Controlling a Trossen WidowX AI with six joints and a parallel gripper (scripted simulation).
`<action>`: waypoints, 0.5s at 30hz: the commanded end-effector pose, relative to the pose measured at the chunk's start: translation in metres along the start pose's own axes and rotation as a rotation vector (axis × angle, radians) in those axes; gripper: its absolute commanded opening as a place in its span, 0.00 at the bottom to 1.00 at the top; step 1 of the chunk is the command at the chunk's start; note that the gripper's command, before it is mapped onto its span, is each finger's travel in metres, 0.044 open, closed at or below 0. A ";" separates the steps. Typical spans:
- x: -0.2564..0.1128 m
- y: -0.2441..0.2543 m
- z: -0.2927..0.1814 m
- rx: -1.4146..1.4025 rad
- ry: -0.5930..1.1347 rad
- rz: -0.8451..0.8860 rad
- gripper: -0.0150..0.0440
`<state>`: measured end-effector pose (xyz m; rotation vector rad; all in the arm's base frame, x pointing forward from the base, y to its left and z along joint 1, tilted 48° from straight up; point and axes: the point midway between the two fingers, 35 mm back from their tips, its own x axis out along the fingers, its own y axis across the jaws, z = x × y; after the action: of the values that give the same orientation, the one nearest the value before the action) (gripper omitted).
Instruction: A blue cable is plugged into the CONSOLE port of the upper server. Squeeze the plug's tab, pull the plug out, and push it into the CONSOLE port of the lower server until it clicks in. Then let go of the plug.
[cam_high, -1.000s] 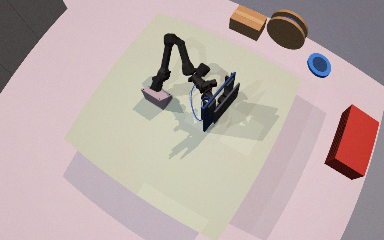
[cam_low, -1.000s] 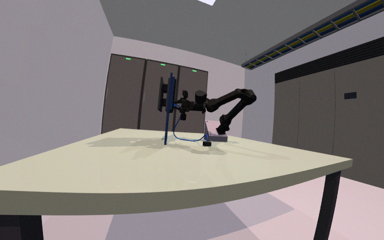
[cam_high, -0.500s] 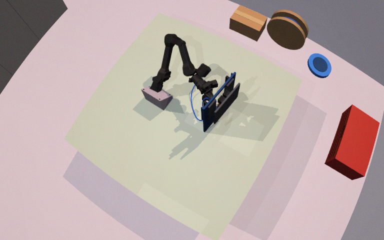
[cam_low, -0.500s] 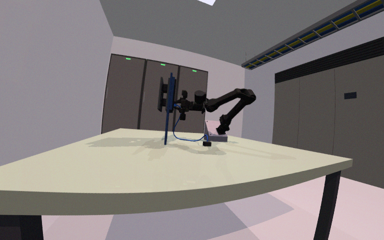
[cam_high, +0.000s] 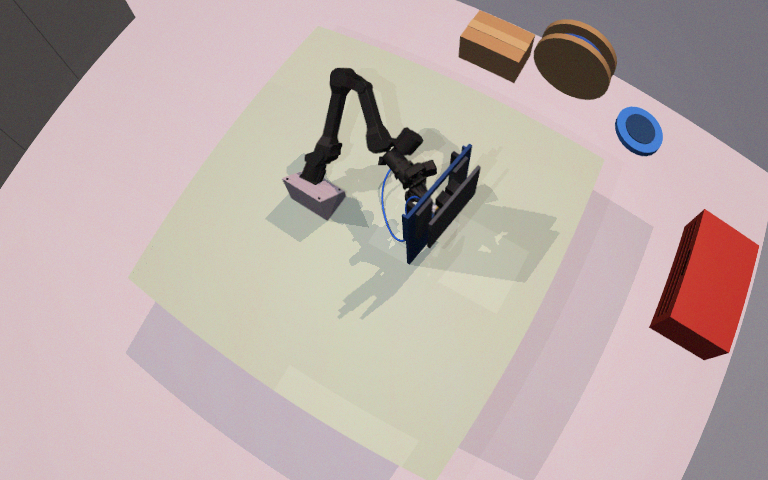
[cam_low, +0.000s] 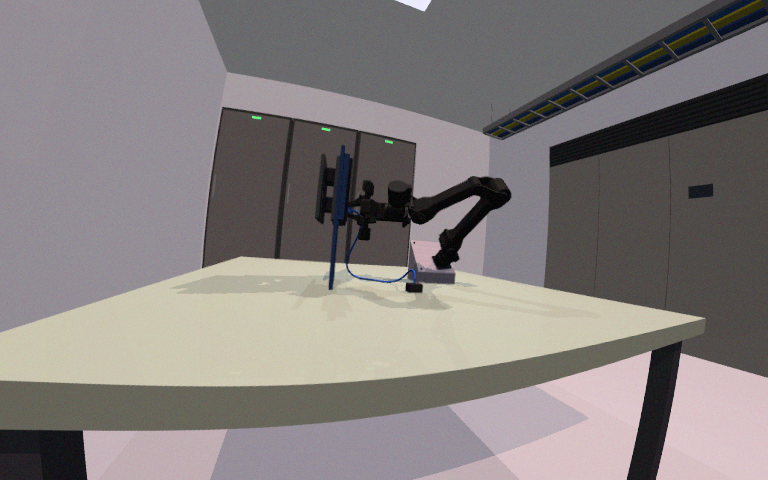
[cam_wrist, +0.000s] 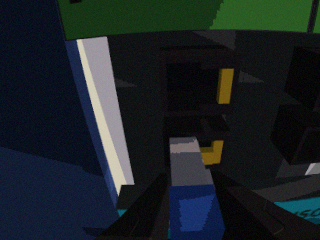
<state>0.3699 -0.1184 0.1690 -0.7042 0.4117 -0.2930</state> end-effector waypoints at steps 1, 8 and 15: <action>0.002 -0.002 0.000 0.006 0.004 -0.010 0.25; 0.003 -0.002 0.001 0.006 0.004 -0.010 0.25; 0.005 -0.002 0.001 0.006 0.004 -0.010 0.25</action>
<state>0.3732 -0.1191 0.1689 -0.7043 0.4113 -0.2936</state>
